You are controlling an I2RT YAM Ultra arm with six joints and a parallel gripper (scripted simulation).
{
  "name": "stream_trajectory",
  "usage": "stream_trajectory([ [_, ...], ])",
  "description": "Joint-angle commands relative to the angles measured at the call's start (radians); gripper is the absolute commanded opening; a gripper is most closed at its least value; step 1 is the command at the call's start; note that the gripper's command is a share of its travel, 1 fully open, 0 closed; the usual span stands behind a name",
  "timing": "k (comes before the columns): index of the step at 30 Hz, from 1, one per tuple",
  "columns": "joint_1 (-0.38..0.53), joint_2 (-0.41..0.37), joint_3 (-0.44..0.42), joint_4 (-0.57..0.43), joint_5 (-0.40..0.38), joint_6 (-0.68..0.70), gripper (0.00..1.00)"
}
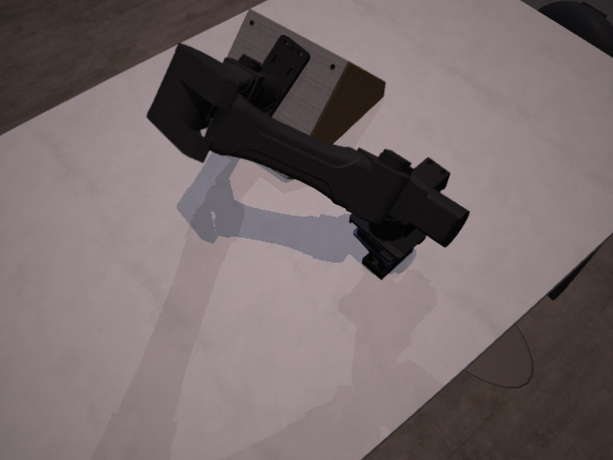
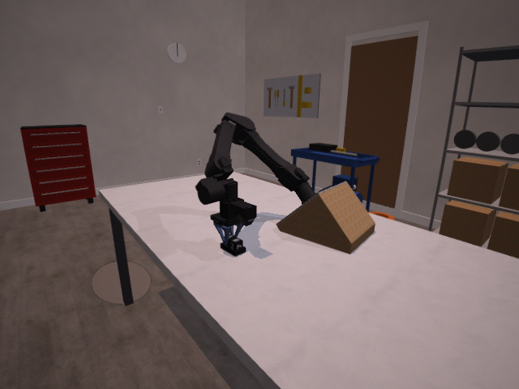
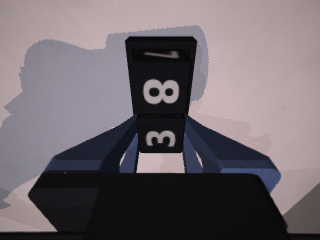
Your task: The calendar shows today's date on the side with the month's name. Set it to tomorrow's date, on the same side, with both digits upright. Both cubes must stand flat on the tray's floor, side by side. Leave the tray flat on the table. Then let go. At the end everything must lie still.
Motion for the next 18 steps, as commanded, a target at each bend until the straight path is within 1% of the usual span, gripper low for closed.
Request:
stream_trajectory([
  [1, 0.005, -0.005, 0.001, 0.001, -0.001, -0.001, 0.27],
  [13, 0.005, -0.005, 0.001, 0.001, -0.001, -0.001, 0.27],
  [14, 0.005, -0.005, 0.001, 0.001, -0.001, -0.001, 0.31],
  [18, 0.005, -0.005, 0.001, 0.001, -0.001, -0.001, 0.31],
])
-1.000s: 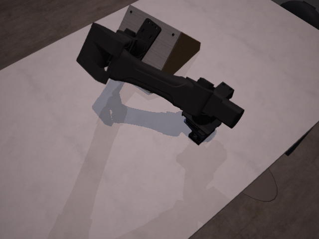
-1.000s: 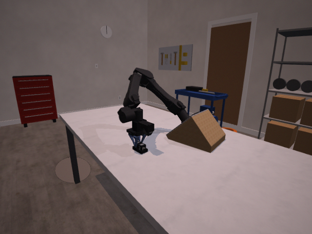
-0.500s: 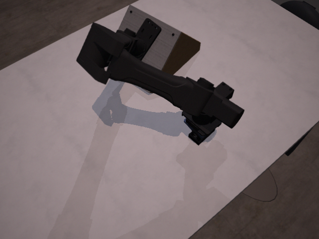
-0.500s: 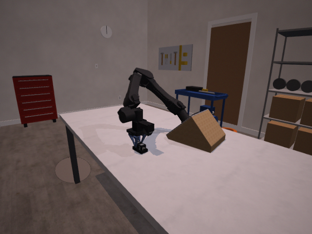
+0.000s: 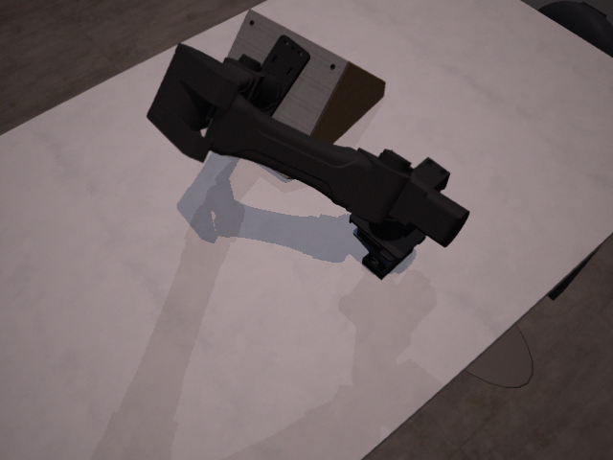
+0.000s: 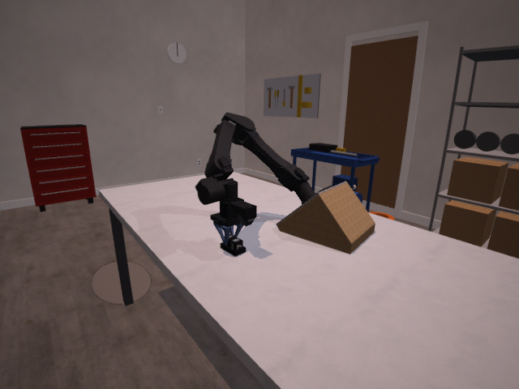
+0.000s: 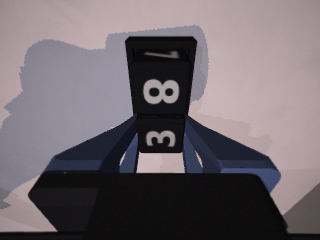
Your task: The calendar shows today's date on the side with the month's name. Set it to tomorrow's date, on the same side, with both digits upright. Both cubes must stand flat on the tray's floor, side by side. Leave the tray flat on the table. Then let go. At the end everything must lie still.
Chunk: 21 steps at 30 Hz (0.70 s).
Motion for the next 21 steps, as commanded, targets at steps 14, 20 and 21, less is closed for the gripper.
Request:
stream_trajectory([
  [14, 0.005, -0.005, 0.001, 0.001, -0.001, -0.001, 0.47],
  [20, 0.005, -0.005, 0.001, 0.001, -0.001, -0.001, 0.47],
  [21, 0.005, -0.005, 0.001, 0.001, -0.001, -0.001, 0.47],
])
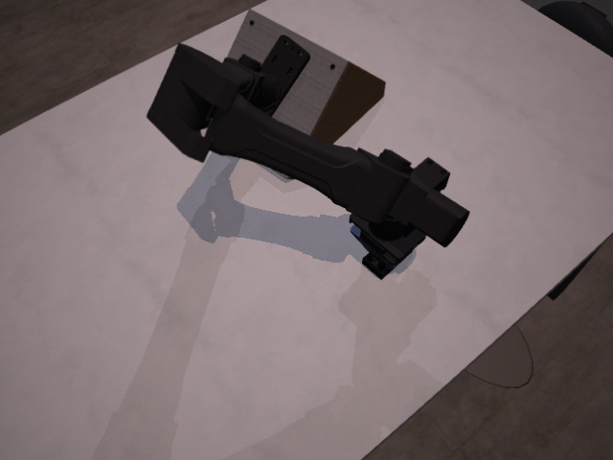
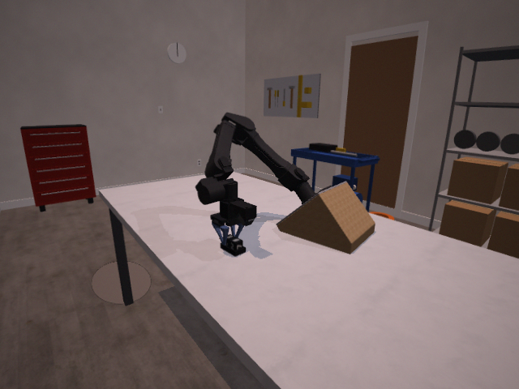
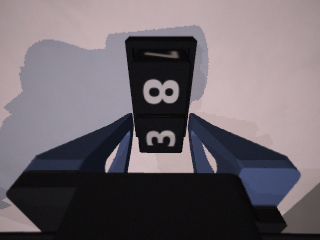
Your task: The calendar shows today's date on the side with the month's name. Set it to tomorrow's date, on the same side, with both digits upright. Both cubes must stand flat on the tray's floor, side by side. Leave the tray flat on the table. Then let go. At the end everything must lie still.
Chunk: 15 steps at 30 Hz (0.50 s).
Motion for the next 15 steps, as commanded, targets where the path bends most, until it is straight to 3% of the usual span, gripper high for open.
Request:
stream_trajectory([
  [1, 0.006, -0.005, 0.002, 0.000, -0.001, 0.000, 0.47],
  [6, 0.021, -0.013, 0.015, -0.036, -0.001, 0.021, 0.47],
  [15, 0.085, -0.040, 0.080, -0.188, -0.003, 0.108, 0.47],
])
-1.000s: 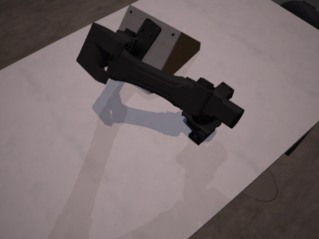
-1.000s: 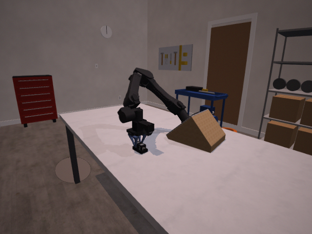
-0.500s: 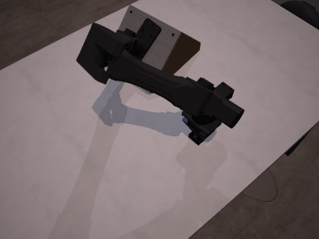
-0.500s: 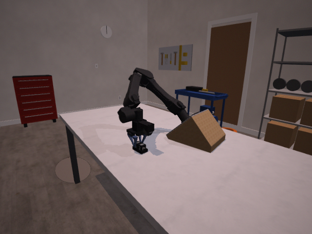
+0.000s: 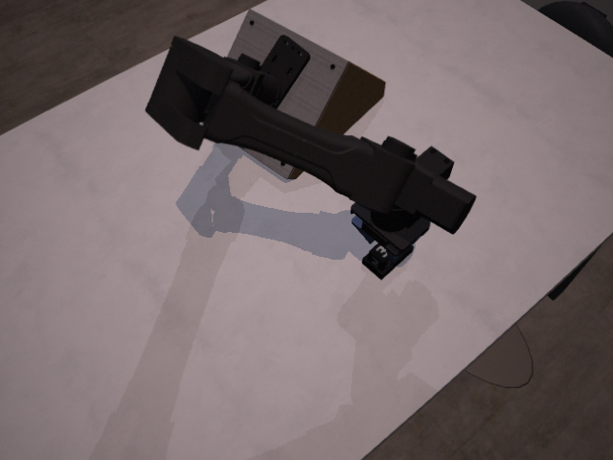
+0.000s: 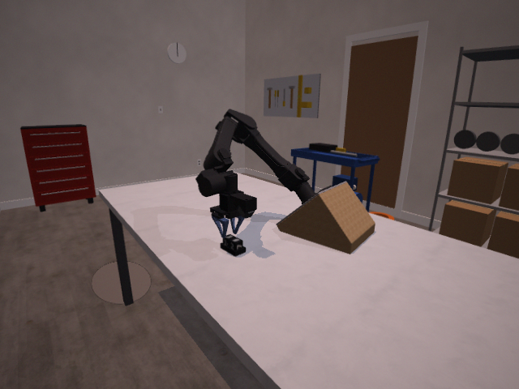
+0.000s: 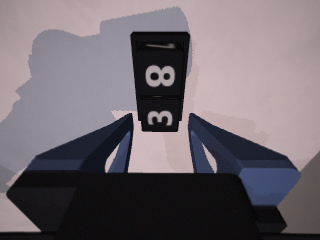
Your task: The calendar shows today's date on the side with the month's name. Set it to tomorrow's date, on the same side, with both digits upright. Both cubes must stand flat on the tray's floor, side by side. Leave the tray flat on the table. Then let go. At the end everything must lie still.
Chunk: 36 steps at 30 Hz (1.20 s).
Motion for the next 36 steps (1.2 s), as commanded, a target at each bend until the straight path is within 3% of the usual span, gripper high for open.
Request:
stream_trajectory([
  [1, 0.045, -0.022, 0.043, -0.095, -0.004, 0.056, 0.47],
  [9, 0.119, -0.034, 0.140, -0.273, -0.011, 0.157, 0.47],
  [18, 0.135, -0.035, 0.163, -0.311, -0.014, 0.178, 0.47],
  [19, 0.135, -0.035, 0.163, -0.311, -0.014, 0.178, 1.00],
  [36, 0.135, -0.035, 0.163, -0.311, -0.014, 0.178, 1.00],
])
